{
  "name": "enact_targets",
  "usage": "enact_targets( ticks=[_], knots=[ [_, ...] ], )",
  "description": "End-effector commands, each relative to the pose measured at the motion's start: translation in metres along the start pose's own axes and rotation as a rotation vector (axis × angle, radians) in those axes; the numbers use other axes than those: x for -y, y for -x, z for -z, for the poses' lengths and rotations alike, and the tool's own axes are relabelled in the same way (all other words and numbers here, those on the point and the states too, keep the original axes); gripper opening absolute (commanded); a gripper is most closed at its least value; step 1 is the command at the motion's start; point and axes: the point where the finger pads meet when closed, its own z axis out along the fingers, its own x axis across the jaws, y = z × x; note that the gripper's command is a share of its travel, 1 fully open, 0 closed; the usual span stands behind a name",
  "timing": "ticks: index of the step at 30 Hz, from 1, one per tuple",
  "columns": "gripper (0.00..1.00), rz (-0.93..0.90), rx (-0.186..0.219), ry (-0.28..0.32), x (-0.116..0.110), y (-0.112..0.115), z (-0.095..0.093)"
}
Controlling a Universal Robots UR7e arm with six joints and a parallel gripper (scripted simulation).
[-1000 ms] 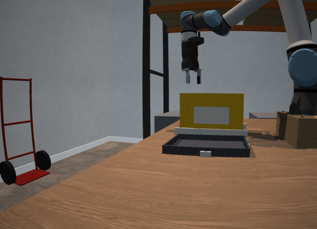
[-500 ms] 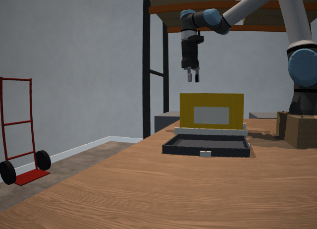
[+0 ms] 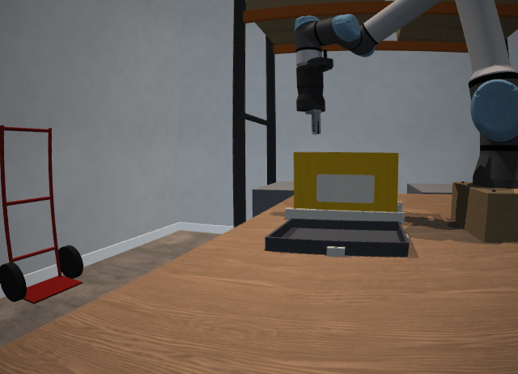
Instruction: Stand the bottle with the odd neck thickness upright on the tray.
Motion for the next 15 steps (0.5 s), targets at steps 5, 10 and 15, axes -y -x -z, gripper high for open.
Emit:
enact_targets(
  ticks=[5,10,15],
  knots=[
    [0.00,0.000,-0.001,0.001,-0.0003,-0.0002,0.0006],
    [0.00,0.000,-0.001,0.001,-0.0003,-0.0002,0.0006],
    [0.00,0.000,-0.001,0.001,-0.0002,0.0028,0.0010]
  ],
)
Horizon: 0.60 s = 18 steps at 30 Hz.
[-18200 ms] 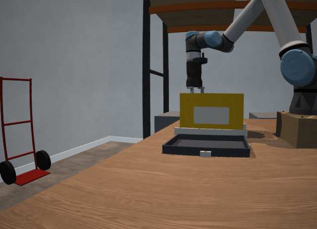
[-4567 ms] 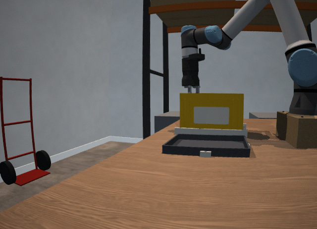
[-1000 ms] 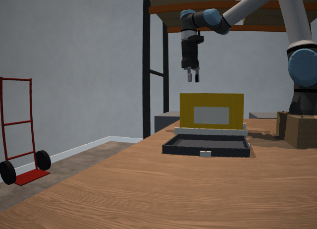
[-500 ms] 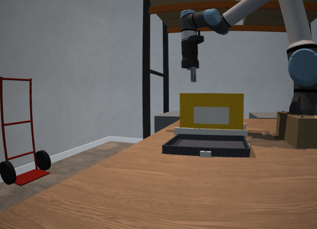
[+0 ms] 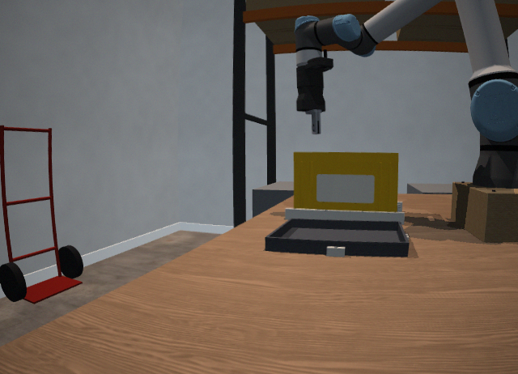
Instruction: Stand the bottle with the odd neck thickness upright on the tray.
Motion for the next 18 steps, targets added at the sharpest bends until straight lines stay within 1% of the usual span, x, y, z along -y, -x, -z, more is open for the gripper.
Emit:
enact_targets(
  ticks=[1,4,6,9,11,15,18],
  knots=[
    [0.00,0.000,-0.001,0.001,0.000,0.006,0.001],
    [0.00,0.000,-0.001,0.002,0.002,0.028,0.004],
    [0.00,0.000,-0.001,0.002,0.006,0.050,0.006],
    [0.00,0.000,-0.001,0.002,0.015,0.091,0.008],
    [0.00,0.000,-0.001,0.002,0.015,0.091,0.008],
    [0.00,0.000,-0.001,0.002,0.035,0.142,0.007],
    [0.00,0.000,0.000,0.002,0.049,0.169,0.004]
  ],
)
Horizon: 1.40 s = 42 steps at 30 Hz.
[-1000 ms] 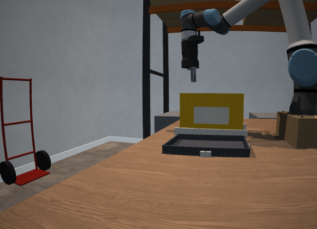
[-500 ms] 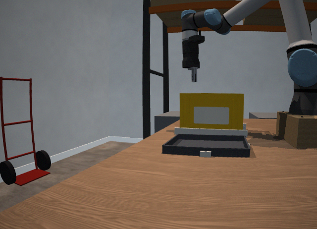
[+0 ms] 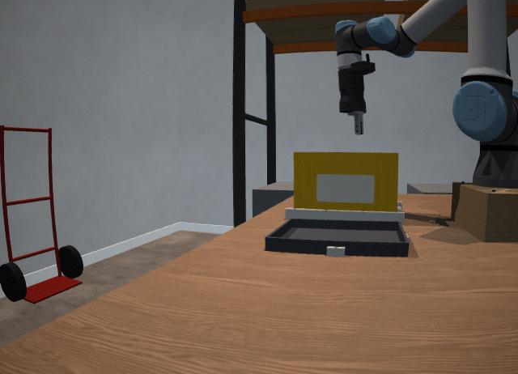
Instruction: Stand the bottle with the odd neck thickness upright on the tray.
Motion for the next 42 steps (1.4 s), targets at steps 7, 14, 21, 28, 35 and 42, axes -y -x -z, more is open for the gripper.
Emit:
enact_targets(
  ticks=[7,14,21,28,35,42],
  knots=[
    [0.00,0.003,-0.009,0.006,0.031,0.063,-0.003],
    [1.00,0.003,-0.009,0.006,0.031,0.063,-0.003],
    [1.00,0.003,-0.009,0.006,0.031,0.063,-0.003],
    [1.00,0.003,-0.009,0.006,0.031,0.063,-0.003],
    [1.00,0.003,-0.009,0.006,0.031,0.063,-0.003],
    [1.00,0.003,-0.009,0.006,0.031,0.063,-0.003]
  ],
)
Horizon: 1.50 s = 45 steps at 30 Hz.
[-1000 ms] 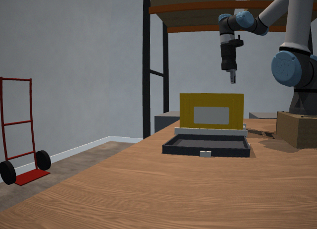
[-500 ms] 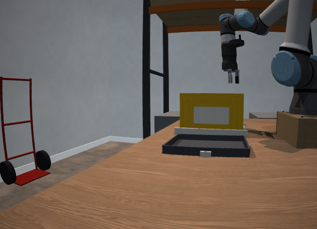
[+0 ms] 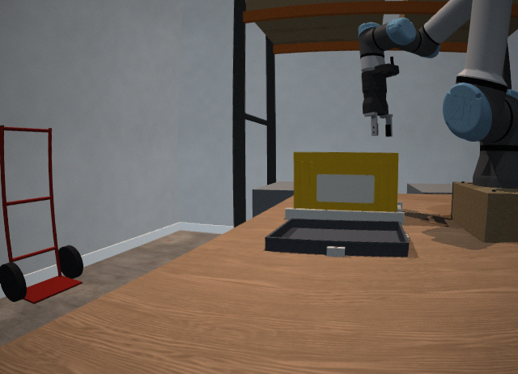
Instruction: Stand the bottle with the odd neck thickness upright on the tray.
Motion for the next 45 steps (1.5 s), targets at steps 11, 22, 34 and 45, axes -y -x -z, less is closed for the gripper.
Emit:
enact_targets(
  ticks=[11,22,34,45],
  knots=[
    [1.00,0.000,0.000,0.001,0.000,0.000,0.000],
    [1.00,0.000,0.000,0.001,0.000,0.000,-0.005],
    [1.00,0.000,0.000,0.001,-0.001,0.000,-0.019],
    [1.00,0.000,0.000,0.001,-0.001,0.001,-0.031]
  ],
)
